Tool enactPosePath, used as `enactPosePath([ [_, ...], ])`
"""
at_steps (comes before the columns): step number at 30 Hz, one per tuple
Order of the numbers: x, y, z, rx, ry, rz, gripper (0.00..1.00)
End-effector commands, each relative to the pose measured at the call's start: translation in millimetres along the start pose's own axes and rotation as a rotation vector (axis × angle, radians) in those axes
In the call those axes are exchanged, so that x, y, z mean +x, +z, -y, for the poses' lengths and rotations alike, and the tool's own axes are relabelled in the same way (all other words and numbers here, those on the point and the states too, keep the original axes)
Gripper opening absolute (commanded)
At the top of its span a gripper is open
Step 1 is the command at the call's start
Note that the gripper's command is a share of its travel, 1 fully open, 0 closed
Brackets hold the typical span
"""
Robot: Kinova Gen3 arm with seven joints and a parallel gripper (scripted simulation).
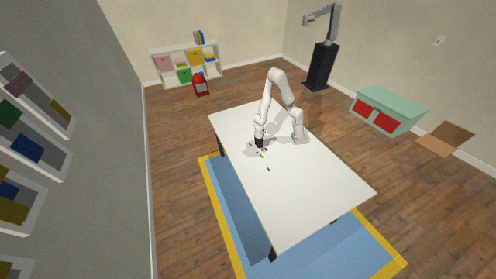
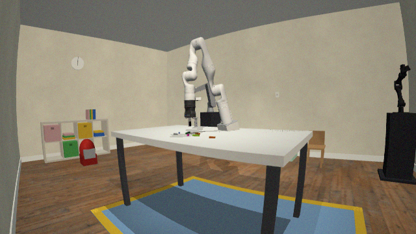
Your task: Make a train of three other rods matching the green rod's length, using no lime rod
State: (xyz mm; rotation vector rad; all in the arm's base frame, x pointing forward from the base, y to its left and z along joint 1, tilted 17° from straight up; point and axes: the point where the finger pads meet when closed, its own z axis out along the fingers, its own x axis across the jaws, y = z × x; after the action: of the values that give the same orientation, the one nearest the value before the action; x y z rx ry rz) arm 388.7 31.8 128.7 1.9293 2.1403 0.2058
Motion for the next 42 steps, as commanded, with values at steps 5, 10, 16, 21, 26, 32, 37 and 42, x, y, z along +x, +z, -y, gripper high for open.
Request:
enactPosePath([
  [5, 0, 0, 0, -0.001, -0.001, 0.000, 1.00],
  [10, -1, 0, 0, -0.001, -0.010, 0.000, 1.00],
  [16, -3, 0, 1, 0.000, -0.055, 0.000, 1.00],
  [21, -8, 0, 2, 0.001, -0.132, 0.000, 1.00],
  [26, -12, 1, 3, 0.002, -0.195, -0.001, 1.00],
  [32, -22, 1, 5, 0.004, -0.359, -0.001, 1.00],
  [37, -31, 2, 6, 0.005, -0.525, -0.002, 1.00],
  [42, -37, 2, 6, 0.005, -0.634, -0.003, 1.00],
])
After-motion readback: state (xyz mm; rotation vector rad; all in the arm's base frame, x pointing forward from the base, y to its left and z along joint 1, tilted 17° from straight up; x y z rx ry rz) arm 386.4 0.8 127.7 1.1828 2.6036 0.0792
